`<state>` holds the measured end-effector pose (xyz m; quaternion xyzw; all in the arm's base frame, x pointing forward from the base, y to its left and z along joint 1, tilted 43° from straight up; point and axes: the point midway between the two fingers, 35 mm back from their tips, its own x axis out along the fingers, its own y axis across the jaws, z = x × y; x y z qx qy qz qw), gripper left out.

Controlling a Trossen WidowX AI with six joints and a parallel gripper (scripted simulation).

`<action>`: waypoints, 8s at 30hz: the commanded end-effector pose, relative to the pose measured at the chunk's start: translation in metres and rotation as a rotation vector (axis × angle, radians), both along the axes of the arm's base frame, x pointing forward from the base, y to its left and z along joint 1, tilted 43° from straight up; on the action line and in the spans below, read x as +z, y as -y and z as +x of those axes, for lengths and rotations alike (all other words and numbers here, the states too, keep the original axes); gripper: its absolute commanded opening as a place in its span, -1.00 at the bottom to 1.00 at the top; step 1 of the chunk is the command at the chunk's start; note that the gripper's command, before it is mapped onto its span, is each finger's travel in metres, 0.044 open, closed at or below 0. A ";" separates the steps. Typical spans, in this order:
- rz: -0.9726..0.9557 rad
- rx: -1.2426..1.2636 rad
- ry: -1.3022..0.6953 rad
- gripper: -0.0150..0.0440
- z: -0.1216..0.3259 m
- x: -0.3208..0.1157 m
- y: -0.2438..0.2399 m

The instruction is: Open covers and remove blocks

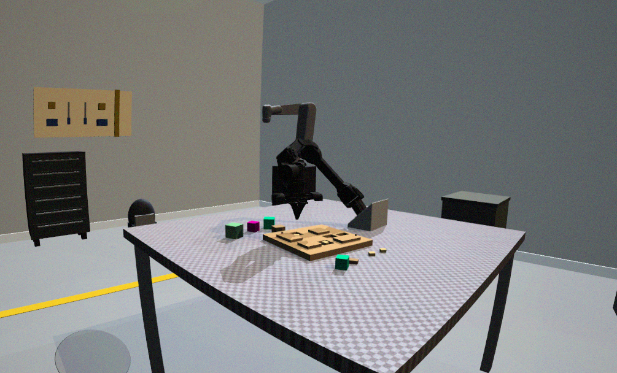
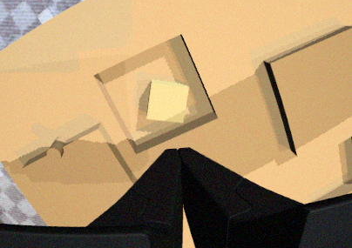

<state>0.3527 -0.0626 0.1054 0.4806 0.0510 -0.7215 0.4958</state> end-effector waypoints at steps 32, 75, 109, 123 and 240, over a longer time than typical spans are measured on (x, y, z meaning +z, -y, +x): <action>-0.019 -0.146 0.131 -0.49 -0.004 -0.043 0.042; -0.019 -0.143 0.128 -0.49 -0.002 -0.040 0.050; -0.004 0.039 -0.036 -0.49 -0.003 -0.037 0.042; 0.061 1.058 -0.954 -0.49 -0.003 -0.036 0.040; 0.132 2.124 -1.922 -0.49 -0.003 -0.040 0.050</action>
